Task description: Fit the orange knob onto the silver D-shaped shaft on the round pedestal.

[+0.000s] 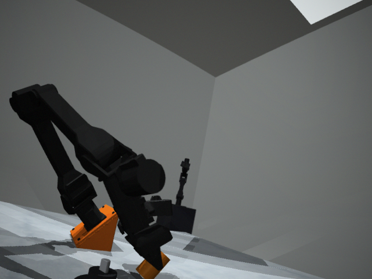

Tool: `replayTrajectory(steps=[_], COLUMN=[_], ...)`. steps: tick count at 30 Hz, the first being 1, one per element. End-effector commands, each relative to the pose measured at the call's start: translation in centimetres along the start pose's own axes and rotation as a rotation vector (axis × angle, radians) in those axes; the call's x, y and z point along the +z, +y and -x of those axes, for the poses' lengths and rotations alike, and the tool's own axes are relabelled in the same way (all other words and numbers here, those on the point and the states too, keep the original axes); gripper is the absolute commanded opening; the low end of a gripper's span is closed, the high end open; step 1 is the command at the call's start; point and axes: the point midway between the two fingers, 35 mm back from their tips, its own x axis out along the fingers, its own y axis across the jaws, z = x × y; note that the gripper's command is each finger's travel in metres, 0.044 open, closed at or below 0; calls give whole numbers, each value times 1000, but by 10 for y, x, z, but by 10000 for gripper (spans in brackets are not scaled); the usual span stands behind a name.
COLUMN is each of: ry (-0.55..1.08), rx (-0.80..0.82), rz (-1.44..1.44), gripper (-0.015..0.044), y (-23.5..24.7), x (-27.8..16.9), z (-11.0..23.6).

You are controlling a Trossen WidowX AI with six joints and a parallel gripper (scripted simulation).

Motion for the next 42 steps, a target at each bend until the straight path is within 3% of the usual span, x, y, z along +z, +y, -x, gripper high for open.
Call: replayTrajectory(steps=[1, 10, 14, 17, 41, 42], ry=[-71, -226, -185, -194, -194, -194], rx=[2, 3, 2, 2, 2, 2], rz=[3, 4, 4, -1, -1, -1], gripper=[179, 179, 179, 258, 260, 286], y=[1, 1, 1, 0, 0, 0], x=[-4, -14, -13, -13, -13, -13], z=[1, 4, 5, 4, 4, 4])
